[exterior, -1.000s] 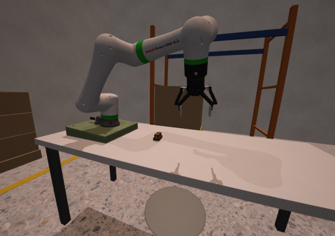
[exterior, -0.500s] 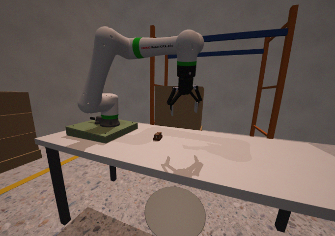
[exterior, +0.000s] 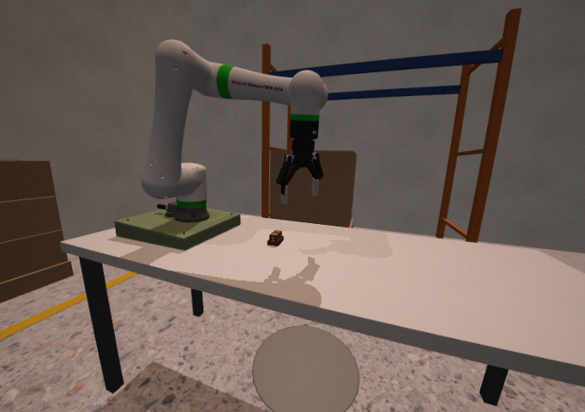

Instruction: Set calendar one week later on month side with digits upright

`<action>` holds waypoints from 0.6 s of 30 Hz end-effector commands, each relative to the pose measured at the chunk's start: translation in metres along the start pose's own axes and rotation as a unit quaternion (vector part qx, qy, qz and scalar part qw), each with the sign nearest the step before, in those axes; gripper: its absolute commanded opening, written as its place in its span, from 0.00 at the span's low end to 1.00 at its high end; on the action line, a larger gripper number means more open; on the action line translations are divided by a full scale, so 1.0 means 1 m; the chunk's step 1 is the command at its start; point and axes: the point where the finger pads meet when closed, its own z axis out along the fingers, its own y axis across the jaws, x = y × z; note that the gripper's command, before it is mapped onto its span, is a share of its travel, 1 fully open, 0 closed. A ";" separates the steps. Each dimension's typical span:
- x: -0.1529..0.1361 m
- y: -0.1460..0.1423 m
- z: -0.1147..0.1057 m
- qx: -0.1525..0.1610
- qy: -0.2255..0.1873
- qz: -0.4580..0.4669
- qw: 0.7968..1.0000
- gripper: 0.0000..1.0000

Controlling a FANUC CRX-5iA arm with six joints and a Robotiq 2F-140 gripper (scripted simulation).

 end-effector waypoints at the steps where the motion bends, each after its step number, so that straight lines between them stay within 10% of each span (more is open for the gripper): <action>1: -0.027 0.011 0.010 -0.018 0.027 -0.081 0.996 1.00; 18: -0.085 0.053 0.043 -0.079 0.058 -0.301 0.949 1.00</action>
